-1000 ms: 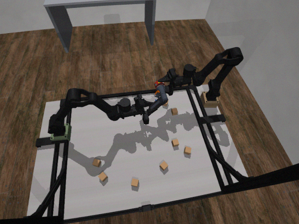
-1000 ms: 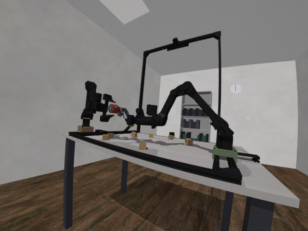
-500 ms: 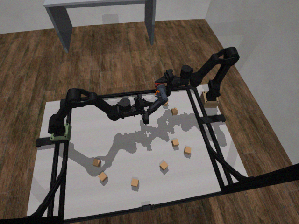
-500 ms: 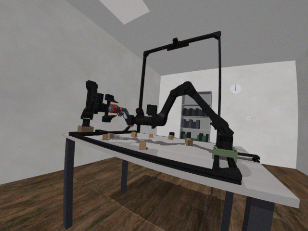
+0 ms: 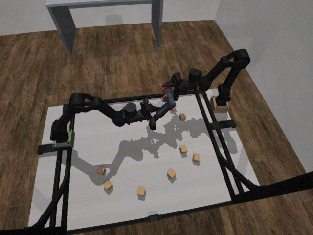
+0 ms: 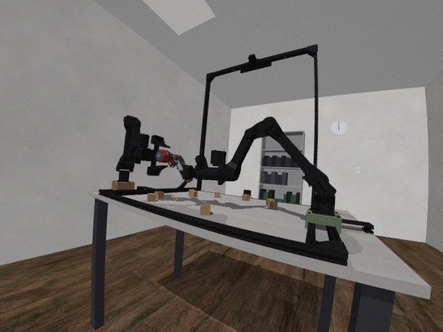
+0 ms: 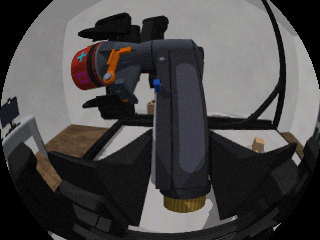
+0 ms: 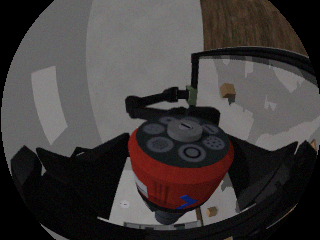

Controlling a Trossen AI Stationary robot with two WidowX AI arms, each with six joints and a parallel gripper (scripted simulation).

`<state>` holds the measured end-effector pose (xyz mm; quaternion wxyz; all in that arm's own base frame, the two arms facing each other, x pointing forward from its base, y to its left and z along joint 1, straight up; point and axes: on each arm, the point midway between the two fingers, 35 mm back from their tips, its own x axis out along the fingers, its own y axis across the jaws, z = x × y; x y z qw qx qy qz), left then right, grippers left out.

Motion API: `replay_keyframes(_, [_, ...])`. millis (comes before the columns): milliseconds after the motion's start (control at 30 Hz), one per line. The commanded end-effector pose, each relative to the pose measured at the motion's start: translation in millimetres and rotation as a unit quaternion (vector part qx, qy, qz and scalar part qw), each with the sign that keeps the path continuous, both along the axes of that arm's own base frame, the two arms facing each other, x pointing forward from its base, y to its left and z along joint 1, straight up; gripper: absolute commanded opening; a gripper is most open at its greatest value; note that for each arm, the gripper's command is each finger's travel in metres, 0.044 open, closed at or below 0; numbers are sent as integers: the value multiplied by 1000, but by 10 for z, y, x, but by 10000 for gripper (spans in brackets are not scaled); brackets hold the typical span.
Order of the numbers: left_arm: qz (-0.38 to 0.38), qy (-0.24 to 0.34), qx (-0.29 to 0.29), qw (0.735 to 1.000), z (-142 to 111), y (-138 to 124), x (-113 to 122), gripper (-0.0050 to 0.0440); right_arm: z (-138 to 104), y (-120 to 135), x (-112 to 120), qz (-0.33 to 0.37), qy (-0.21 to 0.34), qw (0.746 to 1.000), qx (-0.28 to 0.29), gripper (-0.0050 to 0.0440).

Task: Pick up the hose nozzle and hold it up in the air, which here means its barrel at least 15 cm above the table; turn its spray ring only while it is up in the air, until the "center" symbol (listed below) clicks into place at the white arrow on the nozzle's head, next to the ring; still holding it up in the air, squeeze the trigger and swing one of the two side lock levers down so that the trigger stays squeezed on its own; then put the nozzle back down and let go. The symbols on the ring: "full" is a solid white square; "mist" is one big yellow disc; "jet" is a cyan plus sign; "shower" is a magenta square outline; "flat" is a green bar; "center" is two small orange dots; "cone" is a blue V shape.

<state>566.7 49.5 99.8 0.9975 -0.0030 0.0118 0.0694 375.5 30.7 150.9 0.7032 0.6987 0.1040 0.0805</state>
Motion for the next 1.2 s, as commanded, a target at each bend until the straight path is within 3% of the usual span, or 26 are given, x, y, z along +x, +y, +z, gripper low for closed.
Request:
replay_keyframes(0, [0,-12,4,1000,78,-1,15,0,12,-9,12,-3,-1,1000,2,400])
replay_keyframes(467, [0,-12,4,1000,78,-1,15,0,12,-9,12,-3,-1,1000,2,400])
replay_keyframes(567, [0,-12,4,1000,78,-1,15,0,12,-13,11,0,-1,1000,0,328])
replay_keyframes(1100, [0,-12,4,1000,78,-1,15,0,14,-20,15,0,-1,1000,0,235])
replay_keyframes(1167, [0,-12,4,1000,78,-1,15,0,13,-19,15,-1,-5,1000,1,187])
